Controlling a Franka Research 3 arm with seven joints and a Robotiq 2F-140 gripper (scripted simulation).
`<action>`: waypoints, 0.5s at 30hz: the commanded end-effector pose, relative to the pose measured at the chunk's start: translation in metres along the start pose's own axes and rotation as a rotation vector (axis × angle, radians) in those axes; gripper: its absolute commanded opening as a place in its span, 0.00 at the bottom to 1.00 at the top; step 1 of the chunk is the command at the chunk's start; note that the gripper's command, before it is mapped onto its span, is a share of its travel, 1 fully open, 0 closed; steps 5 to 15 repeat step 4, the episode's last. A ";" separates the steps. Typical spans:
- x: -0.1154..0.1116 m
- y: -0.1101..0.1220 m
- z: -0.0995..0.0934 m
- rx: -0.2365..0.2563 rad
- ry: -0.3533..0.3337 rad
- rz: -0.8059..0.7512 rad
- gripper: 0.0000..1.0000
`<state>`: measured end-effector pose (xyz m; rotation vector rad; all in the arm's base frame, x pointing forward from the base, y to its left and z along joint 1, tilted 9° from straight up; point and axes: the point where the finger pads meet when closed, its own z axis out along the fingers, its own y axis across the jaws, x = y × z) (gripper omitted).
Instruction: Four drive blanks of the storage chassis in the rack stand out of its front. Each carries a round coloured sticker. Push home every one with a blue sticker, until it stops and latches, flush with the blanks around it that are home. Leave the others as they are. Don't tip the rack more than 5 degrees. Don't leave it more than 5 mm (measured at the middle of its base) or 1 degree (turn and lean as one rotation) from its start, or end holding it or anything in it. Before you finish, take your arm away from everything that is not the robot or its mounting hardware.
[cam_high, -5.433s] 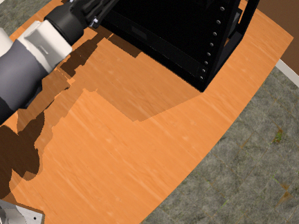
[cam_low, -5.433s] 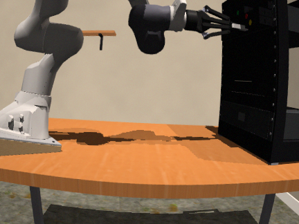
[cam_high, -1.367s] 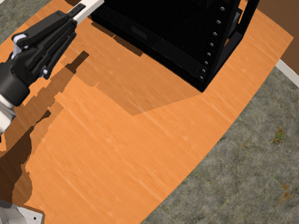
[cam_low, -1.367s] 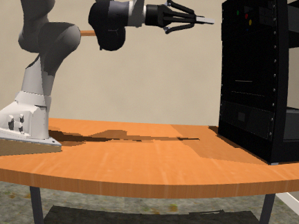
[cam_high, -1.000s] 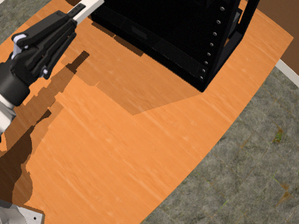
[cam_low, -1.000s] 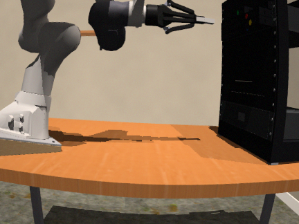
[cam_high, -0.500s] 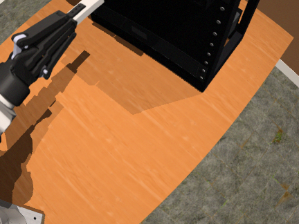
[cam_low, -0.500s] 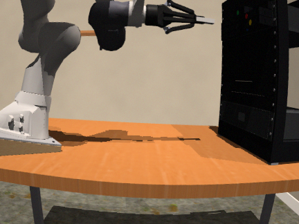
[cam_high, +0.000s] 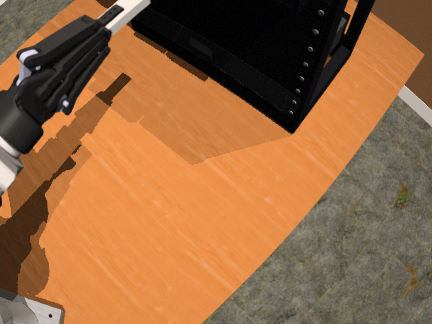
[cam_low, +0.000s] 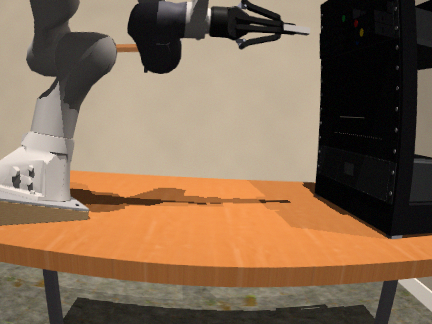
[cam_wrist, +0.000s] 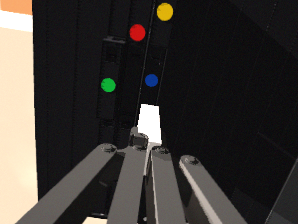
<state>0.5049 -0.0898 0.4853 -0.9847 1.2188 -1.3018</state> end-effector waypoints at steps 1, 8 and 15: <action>-0.001 0.001 0.000 -0.004 -0.001 -0.005 0.00; -0.001 0.001 0.000 -0.004 -0.001 -0.005 0.00; -0.001 0.001 0.000 -0.004 -0.001 -0.005 0.00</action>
